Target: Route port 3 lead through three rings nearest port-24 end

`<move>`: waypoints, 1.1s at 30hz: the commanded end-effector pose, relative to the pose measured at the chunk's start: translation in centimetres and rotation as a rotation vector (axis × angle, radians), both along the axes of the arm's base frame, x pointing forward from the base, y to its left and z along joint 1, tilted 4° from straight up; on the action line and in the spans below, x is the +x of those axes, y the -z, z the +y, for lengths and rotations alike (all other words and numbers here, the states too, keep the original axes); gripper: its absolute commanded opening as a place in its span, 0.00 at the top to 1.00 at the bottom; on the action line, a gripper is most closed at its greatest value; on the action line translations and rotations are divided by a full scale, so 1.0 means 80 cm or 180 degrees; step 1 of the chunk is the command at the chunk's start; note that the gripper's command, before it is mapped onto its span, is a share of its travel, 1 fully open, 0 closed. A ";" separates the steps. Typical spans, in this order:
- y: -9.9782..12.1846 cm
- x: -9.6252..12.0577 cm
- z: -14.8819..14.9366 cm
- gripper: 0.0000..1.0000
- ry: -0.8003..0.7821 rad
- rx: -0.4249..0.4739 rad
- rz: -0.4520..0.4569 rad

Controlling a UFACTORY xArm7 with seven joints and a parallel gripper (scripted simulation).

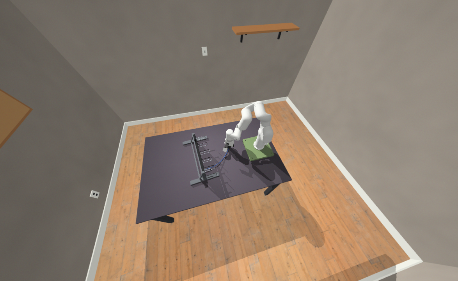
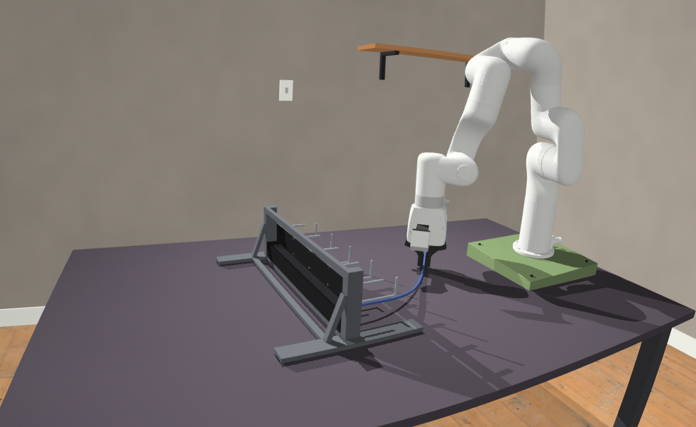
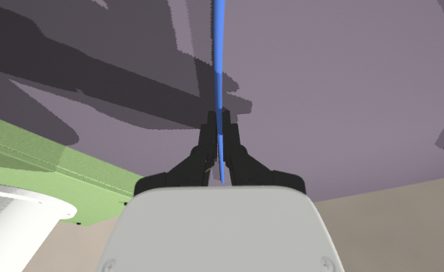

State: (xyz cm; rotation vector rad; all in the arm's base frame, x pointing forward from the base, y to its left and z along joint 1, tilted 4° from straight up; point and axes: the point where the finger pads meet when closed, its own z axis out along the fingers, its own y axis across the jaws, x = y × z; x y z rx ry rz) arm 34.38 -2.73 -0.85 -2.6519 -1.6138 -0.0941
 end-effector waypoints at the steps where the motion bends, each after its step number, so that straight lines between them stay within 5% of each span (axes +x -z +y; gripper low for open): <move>1: -0.001 0.001 0.000 1.00 0.0001 -0.0001 -0.0008; 33: -0.008 0.001 -0.001 1.00 0.0001 -0.0001 -0.0008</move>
